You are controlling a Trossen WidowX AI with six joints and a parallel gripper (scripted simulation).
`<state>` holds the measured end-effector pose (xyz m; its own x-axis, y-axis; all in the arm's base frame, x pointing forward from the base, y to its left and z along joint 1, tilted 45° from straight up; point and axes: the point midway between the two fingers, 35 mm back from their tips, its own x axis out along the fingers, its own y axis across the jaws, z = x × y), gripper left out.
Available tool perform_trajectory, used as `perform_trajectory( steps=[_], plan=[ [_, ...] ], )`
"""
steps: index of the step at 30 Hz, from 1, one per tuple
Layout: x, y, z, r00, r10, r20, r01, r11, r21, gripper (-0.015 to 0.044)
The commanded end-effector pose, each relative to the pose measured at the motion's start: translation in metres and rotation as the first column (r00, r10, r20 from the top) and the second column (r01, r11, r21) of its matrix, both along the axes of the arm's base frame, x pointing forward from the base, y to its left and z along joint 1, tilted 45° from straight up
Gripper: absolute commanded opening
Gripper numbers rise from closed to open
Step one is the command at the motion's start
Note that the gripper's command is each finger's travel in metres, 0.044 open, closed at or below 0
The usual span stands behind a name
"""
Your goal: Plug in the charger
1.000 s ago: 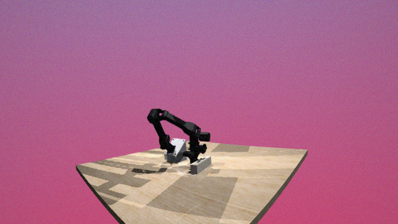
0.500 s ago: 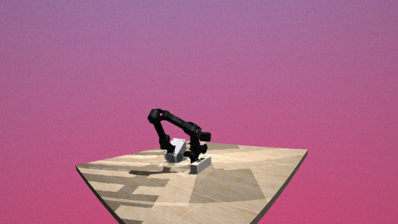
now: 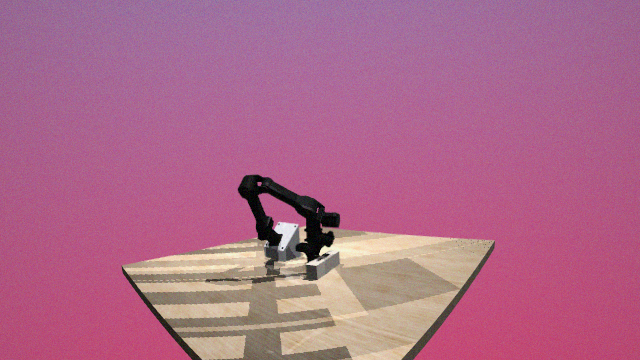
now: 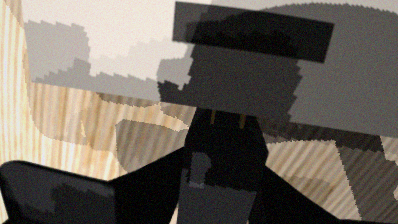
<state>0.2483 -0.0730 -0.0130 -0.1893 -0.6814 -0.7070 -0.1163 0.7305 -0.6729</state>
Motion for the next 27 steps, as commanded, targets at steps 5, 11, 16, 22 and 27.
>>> perform_trajectory(
  steps=[5,11,16,22,27],
  plan=[
    [0.0029,-0.0005,0.0001,1.0,0.003,-0.003,-0.003,1.0,-0.003,0.0],
    [0.0048,-0.0005,-0.0002,1.0,0.003,-0.003,-0.003,1.0,-0.003,0.0],
    [0.0064,-0.0005,-0.0005,1.0,0.003,-0.003,-0.003,1.0,-0.003,0.0],
    [0.0084,-0.0005,-0.0008,1.0,0.003,-0.003,-0.003,1.0,-0.003,0.0],
    [0.0101,-0.0005,-0.0011,1.0,0.003,-0.003,-0.003,1.0,-0.003,0.0]
  ],
)
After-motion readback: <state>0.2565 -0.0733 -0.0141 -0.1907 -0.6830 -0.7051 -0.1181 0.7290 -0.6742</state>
